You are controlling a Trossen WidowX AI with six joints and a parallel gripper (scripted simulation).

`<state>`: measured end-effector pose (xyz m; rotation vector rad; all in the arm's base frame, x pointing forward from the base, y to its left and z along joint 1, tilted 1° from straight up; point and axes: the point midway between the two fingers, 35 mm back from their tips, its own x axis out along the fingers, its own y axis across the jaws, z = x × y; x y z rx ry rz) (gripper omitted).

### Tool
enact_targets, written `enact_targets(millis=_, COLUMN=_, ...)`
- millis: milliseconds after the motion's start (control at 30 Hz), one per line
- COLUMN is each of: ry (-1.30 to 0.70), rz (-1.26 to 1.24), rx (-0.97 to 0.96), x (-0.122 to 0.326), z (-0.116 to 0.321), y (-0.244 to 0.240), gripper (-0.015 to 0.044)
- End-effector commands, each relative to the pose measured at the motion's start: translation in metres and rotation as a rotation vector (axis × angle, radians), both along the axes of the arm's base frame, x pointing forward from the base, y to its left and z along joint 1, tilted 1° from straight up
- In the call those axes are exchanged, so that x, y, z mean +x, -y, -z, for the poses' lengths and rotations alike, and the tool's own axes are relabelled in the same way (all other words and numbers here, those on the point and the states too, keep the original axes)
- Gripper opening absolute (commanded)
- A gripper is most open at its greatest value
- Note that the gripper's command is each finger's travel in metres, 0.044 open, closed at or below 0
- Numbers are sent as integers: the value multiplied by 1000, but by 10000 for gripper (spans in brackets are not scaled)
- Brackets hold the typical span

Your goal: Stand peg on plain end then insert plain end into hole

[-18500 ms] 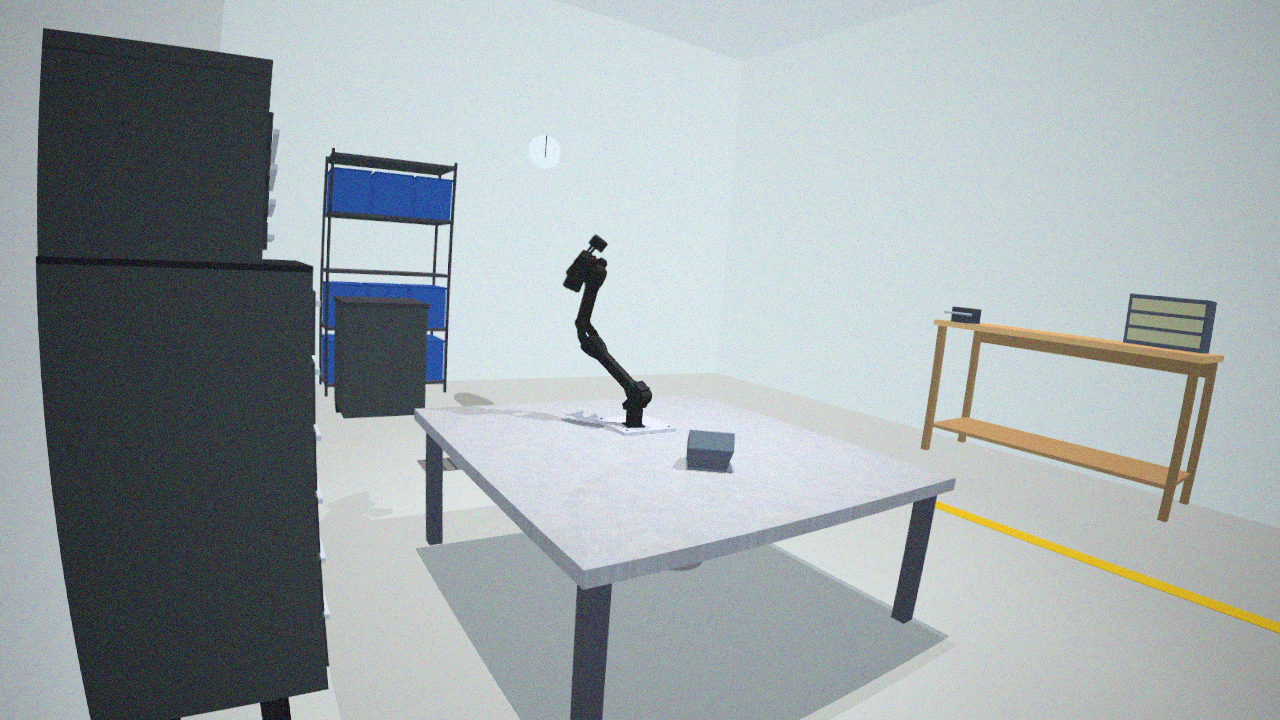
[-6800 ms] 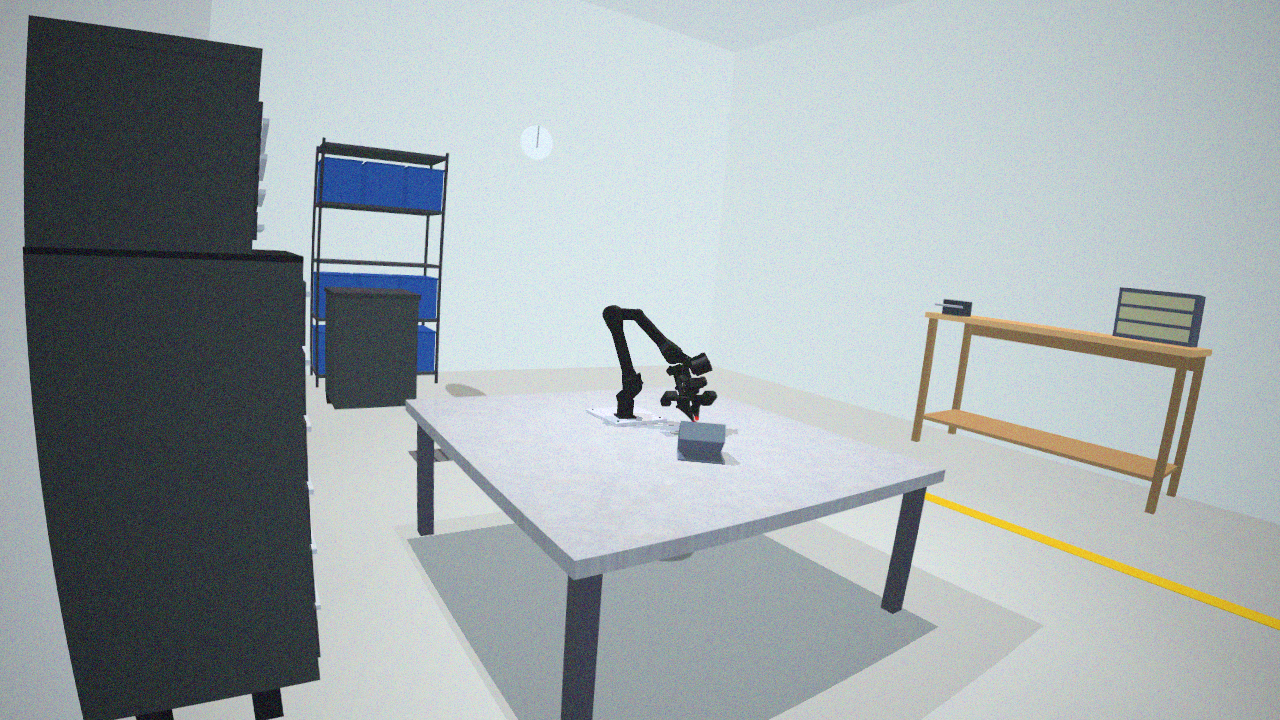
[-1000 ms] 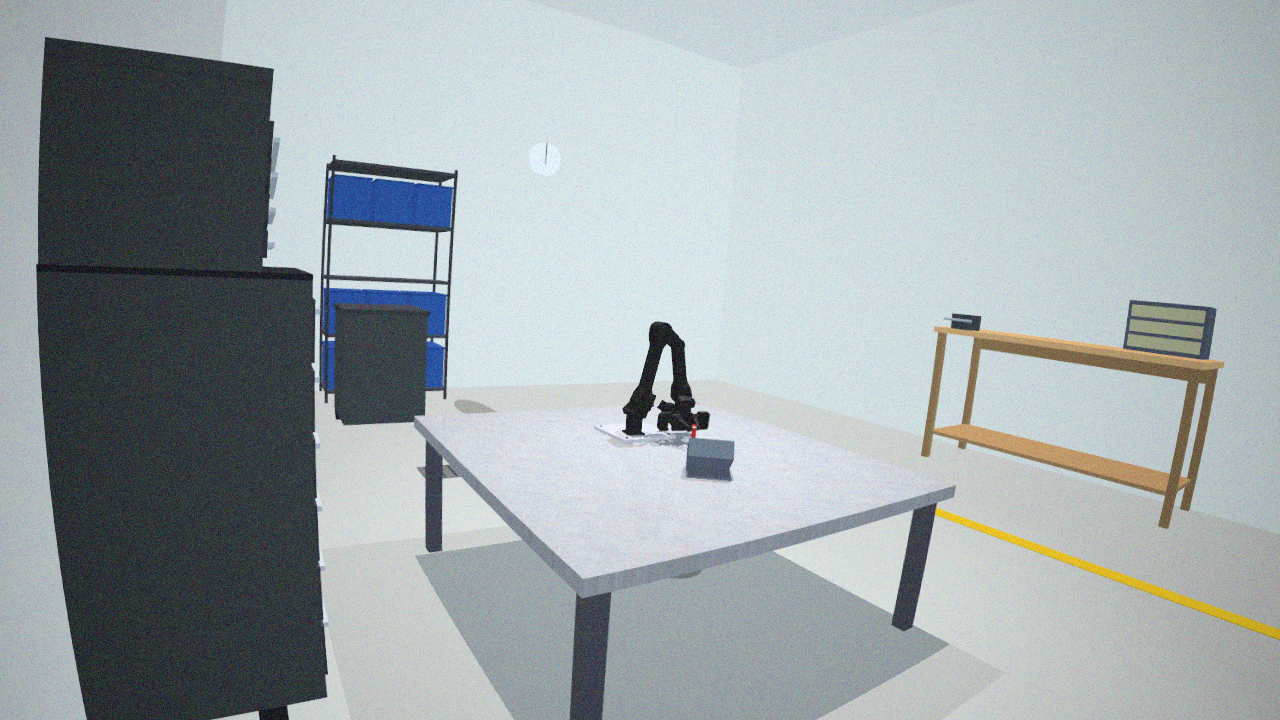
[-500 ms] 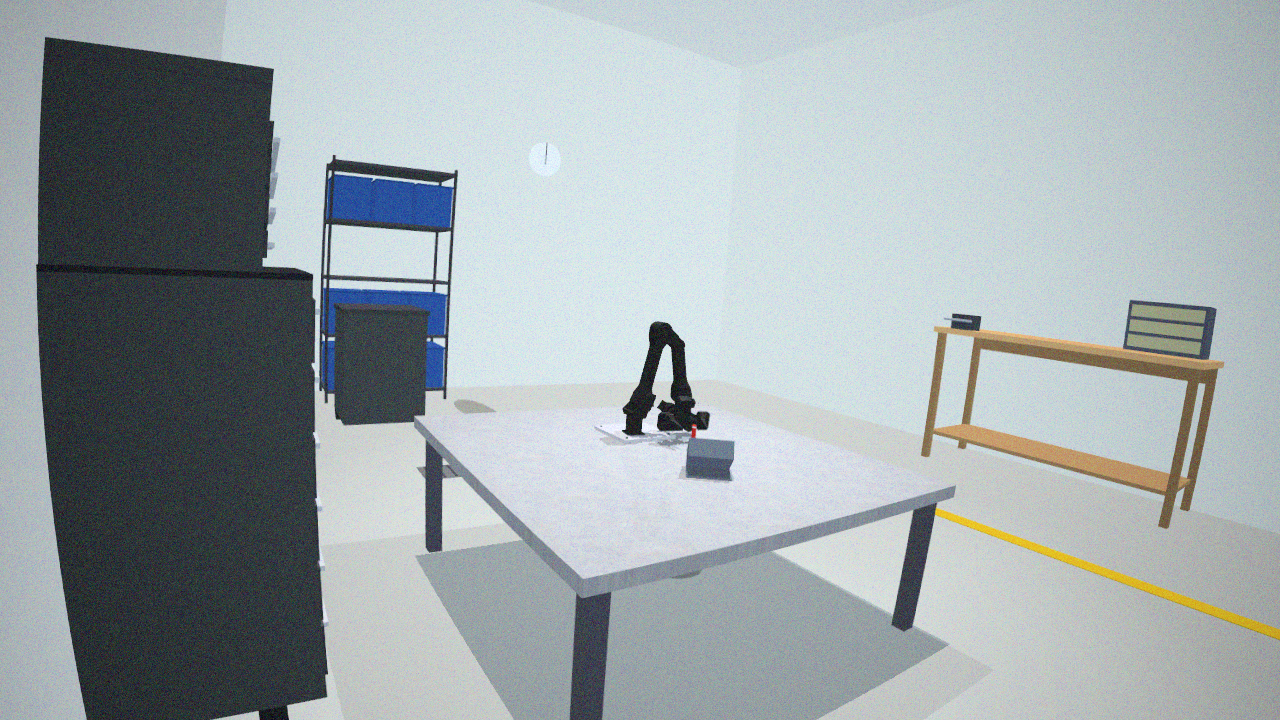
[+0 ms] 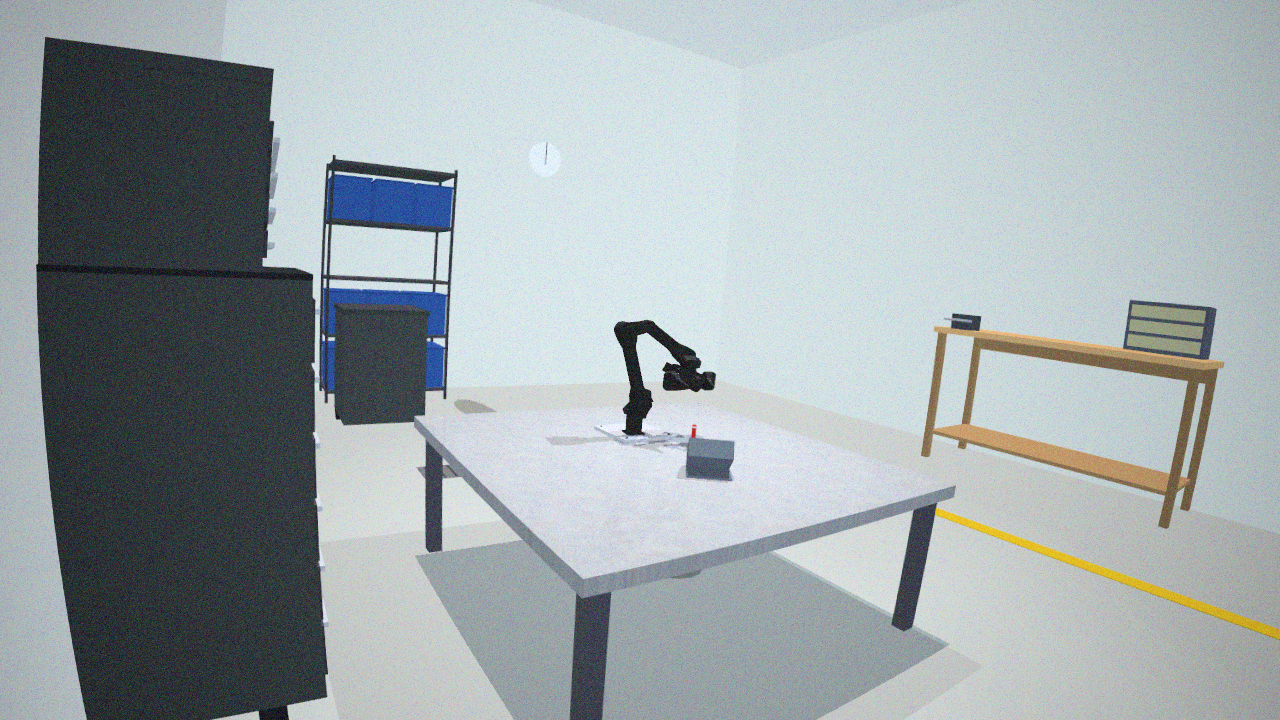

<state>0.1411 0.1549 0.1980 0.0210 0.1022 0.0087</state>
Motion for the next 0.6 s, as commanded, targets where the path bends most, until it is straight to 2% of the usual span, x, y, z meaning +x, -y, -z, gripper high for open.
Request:
enact_targets(millis=0, ry=2, rz=-1, rx=-5, x=1, z=-21, y=8, gripper=440)
enact_targets(millis=167, ry=-31, rz=32, rx=-28, x=3, z=-18, y=12, gripper=440)
enact_targets(millis=567, ry=-343, rz=247, rx=-174, x=15, z=11, y=34, gripper=440)
